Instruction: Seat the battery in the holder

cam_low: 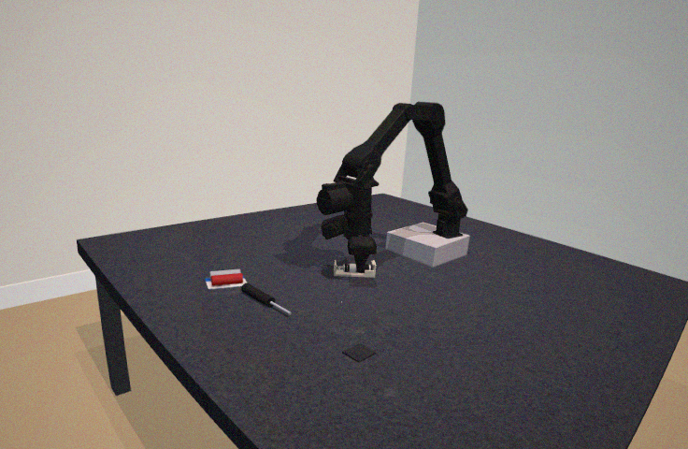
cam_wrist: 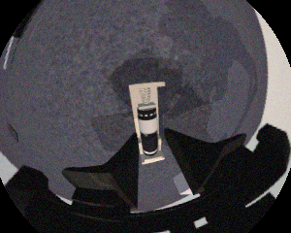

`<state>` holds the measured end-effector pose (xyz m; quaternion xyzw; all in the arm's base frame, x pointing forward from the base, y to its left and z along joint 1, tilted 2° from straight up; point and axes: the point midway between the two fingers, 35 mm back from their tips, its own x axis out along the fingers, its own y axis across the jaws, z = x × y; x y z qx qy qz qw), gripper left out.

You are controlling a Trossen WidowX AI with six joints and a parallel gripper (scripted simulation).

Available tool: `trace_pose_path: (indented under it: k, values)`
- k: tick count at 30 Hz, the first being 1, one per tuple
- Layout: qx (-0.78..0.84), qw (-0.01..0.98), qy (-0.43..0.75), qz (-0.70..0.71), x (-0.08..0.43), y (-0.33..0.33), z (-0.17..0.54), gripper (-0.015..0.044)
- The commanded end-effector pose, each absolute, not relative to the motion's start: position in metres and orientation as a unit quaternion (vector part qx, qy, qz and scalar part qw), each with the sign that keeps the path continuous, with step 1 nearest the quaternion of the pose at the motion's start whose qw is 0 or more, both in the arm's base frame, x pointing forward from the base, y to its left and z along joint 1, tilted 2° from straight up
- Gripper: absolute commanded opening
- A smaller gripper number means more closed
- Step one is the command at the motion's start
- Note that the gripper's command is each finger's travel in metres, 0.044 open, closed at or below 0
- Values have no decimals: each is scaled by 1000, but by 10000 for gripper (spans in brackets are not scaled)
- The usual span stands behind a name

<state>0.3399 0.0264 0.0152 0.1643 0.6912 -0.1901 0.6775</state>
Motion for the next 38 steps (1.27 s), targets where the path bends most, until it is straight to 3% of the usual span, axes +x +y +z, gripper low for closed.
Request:
trace_pose_path:
  k: [1, 4, 14, 38]
  values:
    - [166, 681, 688, -189, 342, 27, 21, 173]
    - [166, 681, 688, -189, 342, 27, 21, 173]
    - [166, 681, 688, -189, 336, 28, 92, 435]
    - [166, 681, 688, -189, 334, 28, 92, 440]
